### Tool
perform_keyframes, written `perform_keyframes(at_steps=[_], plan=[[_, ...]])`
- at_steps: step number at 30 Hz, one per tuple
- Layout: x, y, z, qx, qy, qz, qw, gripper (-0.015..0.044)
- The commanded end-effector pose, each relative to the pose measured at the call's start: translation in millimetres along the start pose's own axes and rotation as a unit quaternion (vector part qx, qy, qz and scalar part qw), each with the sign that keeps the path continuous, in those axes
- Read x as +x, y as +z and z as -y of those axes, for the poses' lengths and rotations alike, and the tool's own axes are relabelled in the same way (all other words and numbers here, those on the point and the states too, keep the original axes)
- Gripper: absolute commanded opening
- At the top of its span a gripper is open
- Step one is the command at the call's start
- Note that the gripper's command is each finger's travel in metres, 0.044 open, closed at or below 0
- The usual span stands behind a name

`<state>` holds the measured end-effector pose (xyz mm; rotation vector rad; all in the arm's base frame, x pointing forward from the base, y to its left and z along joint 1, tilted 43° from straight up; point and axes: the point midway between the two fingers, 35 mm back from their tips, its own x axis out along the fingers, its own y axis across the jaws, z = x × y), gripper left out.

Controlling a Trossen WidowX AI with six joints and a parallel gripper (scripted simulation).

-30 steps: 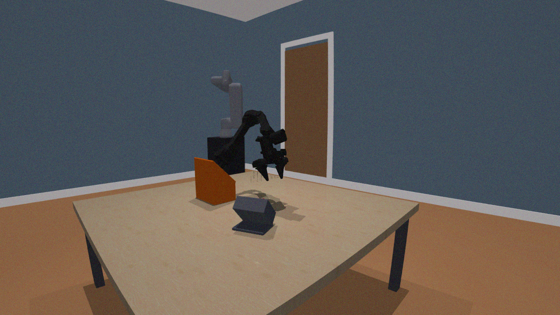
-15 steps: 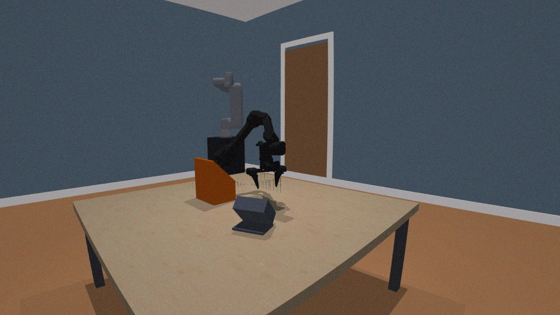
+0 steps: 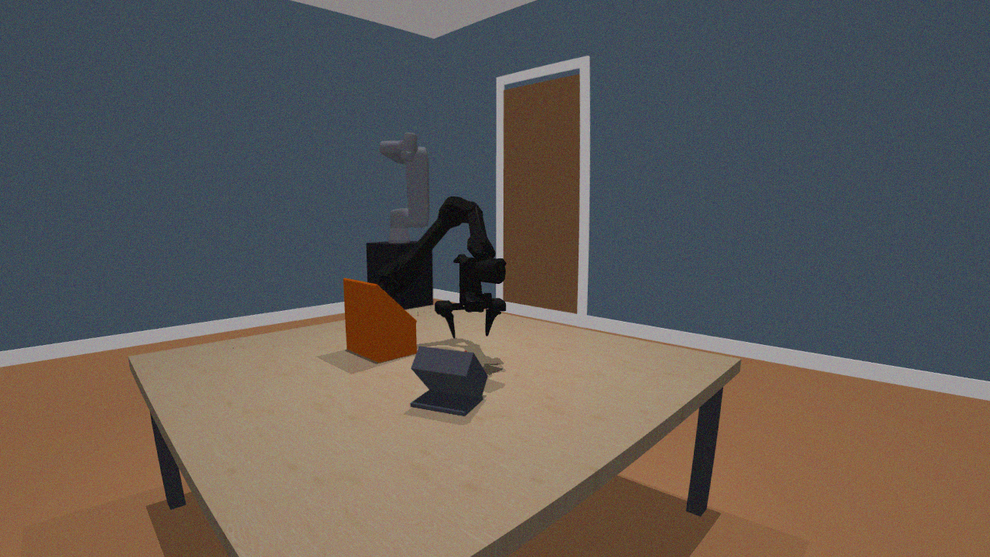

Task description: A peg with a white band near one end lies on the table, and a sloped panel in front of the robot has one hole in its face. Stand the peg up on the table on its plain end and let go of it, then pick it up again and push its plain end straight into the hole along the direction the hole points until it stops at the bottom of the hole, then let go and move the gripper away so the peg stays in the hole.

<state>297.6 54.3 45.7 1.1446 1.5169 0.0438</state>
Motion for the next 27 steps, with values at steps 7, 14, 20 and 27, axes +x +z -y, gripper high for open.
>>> perform_keyframes(at_steps=[7, 14, 20, 27], plan=[[16.8, 0.2, 0.3, 0.003, 0.0, -0.002, 1.0, 0.044], [28.2, 0.4, 0.2, 0.003, -0.001, -0.002, 1.0, 0.044], [37.9, 0.0, 0.1, 0.003, -0.001, -0.002, 1.0, 0.044], [49.0, -0.7, 0.1, 0.003, 0.0, -0.003, 1.0, 0.044]])
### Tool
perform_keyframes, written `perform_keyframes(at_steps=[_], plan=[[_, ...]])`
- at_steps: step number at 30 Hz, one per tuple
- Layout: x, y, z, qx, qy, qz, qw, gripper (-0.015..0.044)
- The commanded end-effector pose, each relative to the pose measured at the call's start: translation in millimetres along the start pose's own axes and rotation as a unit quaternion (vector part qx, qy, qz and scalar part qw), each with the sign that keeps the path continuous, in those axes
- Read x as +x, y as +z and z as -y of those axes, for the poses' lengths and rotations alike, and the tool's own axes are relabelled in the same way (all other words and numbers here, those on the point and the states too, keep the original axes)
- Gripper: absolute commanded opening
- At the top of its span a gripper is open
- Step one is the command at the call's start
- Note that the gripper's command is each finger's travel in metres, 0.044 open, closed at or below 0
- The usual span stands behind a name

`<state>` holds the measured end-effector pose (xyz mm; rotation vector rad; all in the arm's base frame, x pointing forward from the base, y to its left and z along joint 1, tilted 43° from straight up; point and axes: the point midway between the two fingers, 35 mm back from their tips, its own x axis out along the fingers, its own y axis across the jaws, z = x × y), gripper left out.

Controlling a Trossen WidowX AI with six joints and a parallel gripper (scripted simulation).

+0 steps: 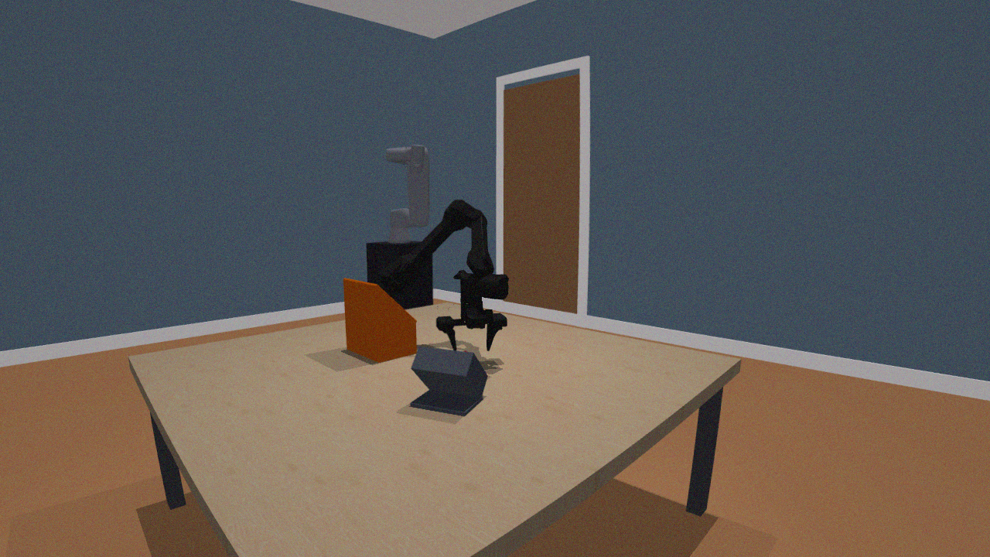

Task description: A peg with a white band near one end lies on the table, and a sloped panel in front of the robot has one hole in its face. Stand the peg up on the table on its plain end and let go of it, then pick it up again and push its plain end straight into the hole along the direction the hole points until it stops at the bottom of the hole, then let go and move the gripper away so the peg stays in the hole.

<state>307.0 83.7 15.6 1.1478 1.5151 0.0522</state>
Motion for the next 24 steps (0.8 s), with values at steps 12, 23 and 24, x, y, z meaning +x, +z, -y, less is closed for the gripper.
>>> perform_keyframes(at_steps=[12, 23, 24], plan=[[24.3, -4.1, 3.8, 0.005, -0.001, -0.002, 1.0, 0.044], [25.3, -4.3, 3.8, 0.005, -0.001, -0.003, 1.0, 0.0204], [25.3, -4.3, 3.8, 0.005, -0.001, -0.003, 1.0, 0.0177]])
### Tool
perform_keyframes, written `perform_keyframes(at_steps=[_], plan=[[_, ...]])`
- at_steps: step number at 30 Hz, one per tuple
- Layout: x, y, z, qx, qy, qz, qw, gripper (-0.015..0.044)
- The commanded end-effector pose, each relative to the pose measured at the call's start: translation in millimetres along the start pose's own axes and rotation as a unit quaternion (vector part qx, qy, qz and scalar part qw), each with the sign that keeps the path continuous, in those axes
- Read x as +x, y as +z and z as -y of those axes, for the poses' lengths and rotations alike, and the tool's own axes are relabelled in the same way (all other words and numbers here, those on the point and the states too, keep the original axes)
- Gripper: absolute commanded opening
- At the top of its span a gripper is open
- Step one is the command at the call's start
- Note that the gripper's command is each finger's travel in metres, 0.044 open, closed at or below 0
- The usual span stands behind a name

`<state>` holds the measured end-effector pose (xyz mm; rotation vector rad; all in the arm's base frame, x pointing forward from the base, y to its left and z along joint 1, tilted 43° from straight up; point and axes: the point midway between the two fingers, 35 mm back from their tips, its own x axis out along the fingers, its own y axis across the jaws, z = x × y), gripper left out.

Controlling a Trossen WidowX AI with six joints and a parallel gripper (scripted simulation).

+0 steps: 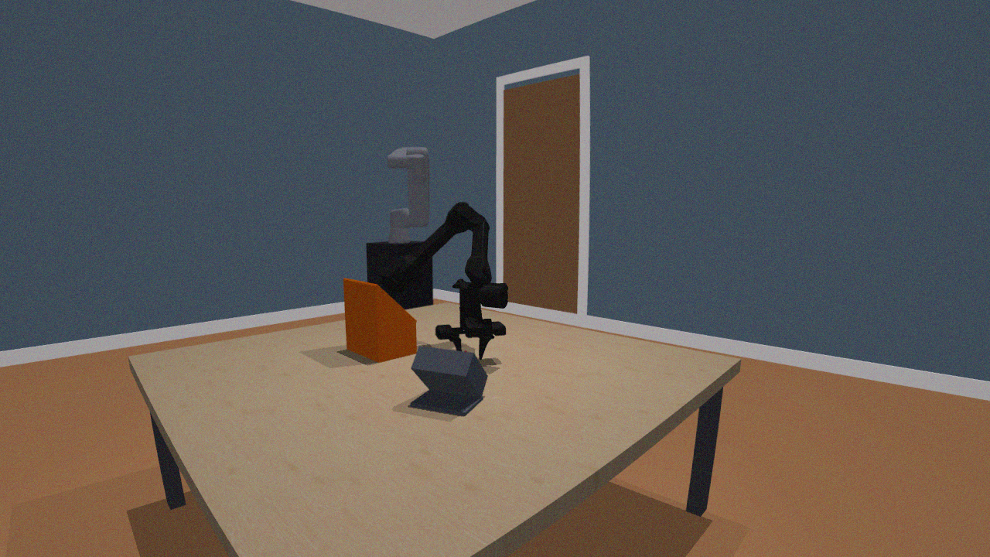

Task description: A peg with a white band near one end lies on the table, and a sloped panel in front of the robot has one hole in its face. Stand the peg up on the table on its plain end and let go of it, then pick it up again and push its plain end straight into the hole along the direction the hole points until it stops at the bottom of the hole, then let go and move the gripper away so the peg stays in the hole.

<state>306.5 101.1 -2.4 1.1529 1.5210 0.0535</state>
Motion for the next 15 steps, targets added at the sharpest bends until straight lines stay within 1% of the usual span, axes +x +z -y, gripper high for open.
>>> perform_keyframes(at_steps=[1, 3, 11, 15], plan=[[0.7, -0.2, 1.6, 0.003, -0.002, 0.001, 1.0, 0.0151], [0.7, -0.2, 1.6, 0.003, -0.002, 0.001, 1.0, 0.011], [0.7, -0.2, 1.6, 0.003, -0.002, 0.001, 1.0, 0.011], [0.7, -0.2, 1.6, 0.003, -0.002, 0.001, 1.0, 0.0083]])
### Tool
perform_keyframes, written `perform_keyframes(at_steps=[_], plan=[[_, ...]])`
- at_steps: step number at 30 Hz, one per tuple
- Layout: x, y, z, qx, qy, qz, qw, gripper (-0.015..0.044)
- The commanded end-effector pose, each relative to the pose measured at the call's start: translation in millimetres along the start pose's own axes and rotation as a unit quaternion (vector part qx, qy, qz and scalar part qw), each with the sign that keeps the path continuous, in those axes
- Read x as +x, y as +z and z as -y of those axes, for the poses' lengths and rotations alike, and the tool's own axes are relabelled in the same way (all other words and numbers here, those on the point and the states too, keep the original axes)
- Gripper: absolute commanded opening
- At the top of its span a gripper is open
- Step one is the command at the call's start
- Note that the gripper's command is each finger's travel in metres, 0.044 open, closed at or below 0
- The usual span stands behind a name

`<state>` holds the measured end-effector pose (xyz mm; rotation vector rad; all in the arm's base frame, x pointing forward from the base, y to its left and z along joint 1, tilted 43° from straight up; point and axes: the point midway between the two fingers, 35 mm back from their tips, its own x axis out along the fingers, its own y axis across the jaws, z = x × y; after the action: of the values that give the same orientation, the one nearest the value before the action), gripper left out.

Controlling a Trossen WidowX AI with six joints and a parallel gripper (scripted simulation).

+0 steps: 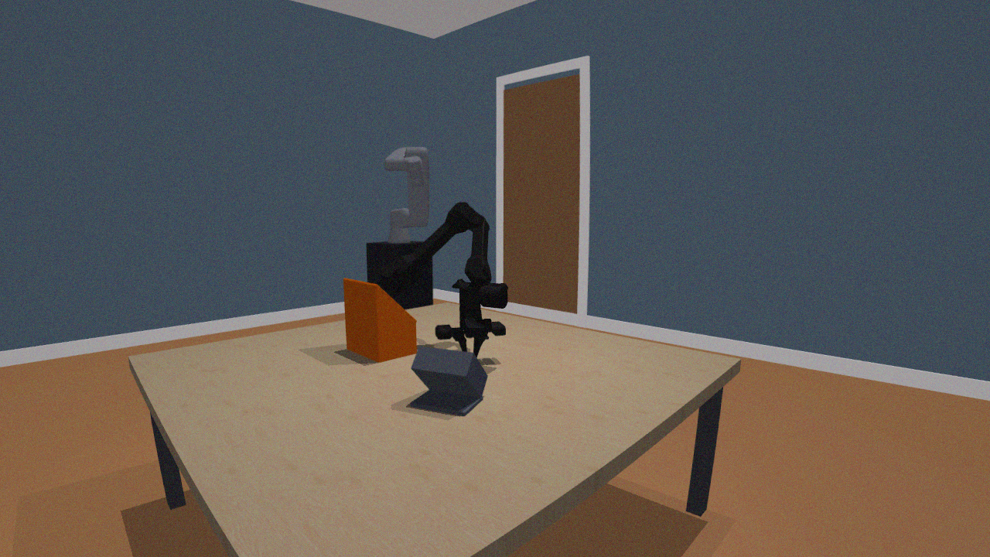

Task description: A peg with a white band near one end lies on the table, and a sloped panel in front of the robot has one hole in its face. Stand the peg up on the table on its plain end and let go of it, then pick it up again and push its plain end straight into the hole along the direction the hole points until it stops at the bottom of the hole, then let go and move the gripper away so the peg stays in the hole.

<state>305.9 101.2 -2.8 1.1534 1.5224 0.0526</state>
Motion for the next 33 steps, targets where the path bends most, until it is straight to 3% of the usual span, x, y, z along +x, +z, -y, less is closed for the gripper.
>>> perform_keyframes(at_steps=[1, 5, 33], plan=[[0.4, 0.1, 1.0, 0.002, -0.001, 0.001, 1.0, 0.0077], [0.4, 0.1, 1.0, 0.002, -0.001, 0.001, 1.0, 0.005], [-12.6, -8.3, 0.1, 0.0, 0.0, 0.099, 0.995, 0.005]])
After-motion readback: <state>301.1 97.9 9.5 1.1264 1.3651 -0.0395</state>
